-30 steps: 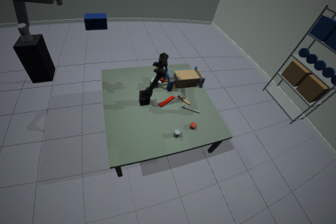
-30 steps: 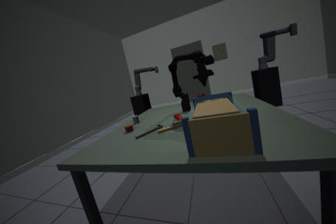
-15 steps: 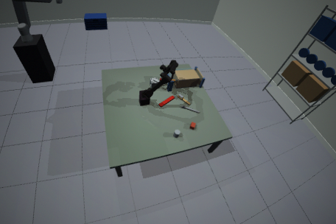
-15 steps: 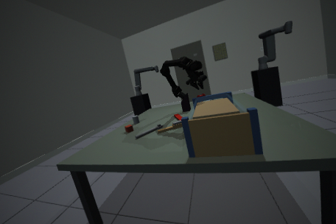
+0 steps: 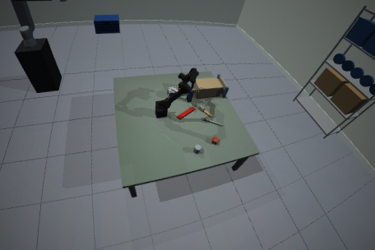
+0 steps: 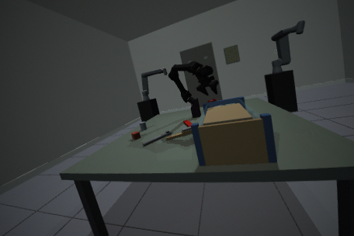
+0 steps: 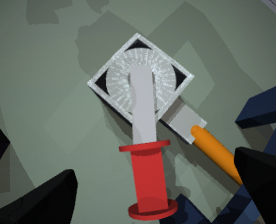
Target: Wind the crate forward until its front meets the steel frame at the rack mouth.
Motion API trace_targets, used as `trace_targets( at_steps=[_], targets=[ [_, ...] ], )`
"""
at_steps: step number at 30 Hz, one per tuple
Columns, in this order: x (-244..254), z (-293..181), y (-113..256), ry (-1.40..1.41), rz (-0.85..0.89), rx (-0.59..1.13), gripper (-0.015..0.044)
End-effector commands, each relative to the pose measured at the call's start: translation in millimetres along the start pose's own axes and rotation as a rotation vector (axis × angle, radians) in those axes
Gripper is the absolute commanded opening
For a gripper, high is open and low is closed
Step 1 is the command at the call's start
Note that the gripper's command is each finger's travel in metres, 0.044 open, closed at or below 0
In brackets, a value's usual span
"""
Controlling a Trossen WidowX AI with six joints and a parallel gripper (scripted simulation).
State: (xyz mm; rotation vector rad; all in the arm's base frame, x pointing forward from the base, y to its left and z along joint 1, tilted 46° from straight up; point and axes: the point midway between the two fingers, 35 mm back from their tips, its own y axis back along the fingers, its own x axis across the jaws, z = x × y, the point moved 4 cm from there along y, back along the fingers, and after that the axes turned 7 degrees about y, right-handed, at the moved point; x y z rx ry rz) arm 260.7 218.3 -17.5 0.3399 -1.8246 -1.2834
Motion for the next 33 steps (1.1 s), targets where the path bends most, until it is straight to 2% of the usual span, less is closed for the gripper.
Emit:
trace_targets(
  at_steps=[1, 33],
  targets=[
    [2, -4, -8, 0.003, 0.012, 0.0, 0.044],
    [5, -26, -56, 0.001, 0.033, -0.001, 0.044]
  ],
)
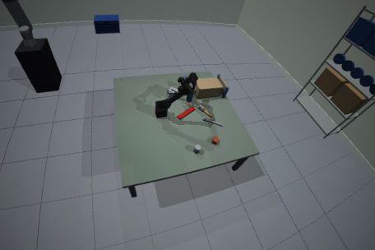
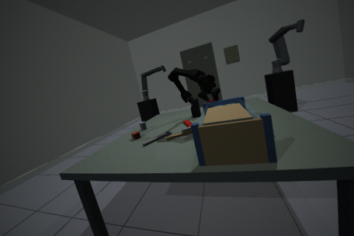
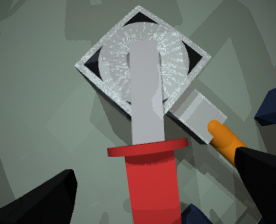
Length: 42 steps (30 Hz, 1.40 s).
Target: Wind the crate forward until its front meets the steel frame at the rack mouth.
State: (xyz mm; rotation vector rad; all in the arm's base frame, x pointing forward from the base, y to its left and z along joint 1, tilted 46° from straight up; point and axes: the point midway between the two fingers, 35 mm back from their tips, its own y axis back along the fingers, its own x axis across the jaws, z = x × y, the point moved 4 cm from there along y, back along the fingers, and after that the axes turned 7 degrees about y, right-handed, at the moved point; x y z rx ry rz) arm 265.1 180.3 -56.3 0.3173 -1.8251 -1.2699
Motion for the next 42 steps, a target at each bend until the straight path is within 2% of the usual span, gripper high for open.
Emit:
trace_targets(
  at_steps=[1, 9, 25, 28, 42],
  targets=[
    [2.5, -3.2, -8.3, 0.003, 0.012, 0.0, 0.044],
    [3.6, -5.9, -14.9, 0.003, 0.015, 0.0, 0.044],
    [1.9, -4.8, -11.7, -0.001, 0.008, -0.001, 0.002],
    [1.9, -4.8, -11.7, -0.001, 0.008, -0.001, 0.0],
    [0.8, -6.4, -14.7, 0.003, 0.015, 0.0, 0.0]
  ],
)
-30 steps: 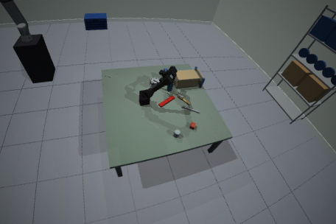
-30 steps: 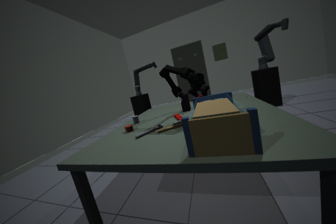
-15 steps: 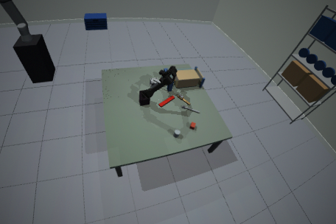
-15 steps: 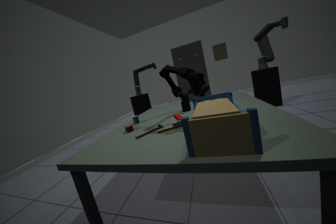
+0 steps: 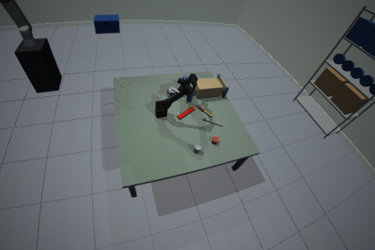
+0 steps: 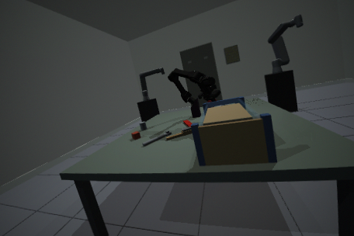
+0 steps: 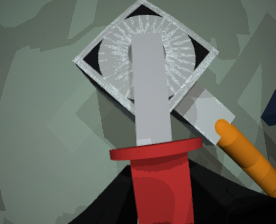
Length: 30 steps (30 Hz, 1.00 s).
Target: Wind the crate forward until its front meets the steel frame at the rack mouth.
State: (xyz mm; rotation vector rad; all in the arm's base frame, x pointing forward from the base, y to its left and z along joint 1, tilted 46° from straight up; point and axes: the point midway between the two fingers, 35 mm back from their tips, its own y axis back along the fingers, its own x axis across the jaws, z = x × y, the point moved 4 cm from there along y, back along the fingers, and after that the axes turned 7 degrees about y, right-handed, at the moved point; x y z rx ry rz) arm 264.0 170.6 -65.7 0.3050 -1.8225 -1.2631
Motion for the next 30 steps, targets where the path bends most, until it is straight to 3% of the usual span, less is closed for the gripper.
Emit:
trace_targets(
  at_steps=[1, 30],
  targets=[
    [-2, -2, -2, 0.002, 0.002, 0.002, 0.0],
    [-31, -3, -3, 0.002, 0.001, 0.002, 0.0]
  ],
)
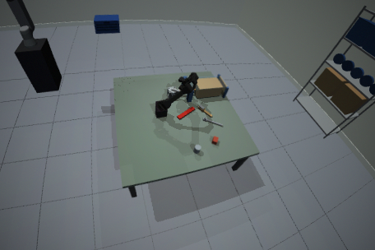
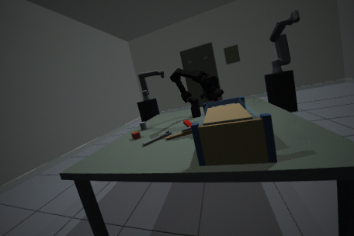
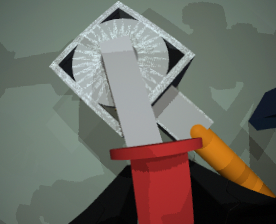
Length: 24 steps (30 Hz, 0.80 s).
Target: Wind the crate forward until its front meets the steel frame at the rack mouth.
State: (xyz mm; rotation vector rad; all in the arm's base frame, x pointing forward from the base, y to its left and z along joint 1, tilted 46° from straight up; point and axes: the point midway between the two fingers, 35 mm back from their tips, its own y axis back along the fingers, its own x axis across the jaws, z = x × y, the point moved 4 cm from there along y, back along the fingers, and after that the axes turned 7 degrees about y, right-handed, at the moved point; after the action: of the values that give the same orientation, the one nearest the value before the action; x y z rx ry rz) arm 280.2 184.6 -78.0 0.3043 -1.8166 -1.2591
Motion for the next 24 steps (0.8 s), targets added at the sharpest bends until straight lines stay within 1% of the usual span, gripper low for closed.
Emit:
trace_targets(
  at_steps=[1, 24],
  targets=[
    [-7, -1, -3, -0.004, -0.003, 0.003, 0.0],
    [-34, 6, -7, -0.004, -0.006, 0.003, 0.0]
  ],
)
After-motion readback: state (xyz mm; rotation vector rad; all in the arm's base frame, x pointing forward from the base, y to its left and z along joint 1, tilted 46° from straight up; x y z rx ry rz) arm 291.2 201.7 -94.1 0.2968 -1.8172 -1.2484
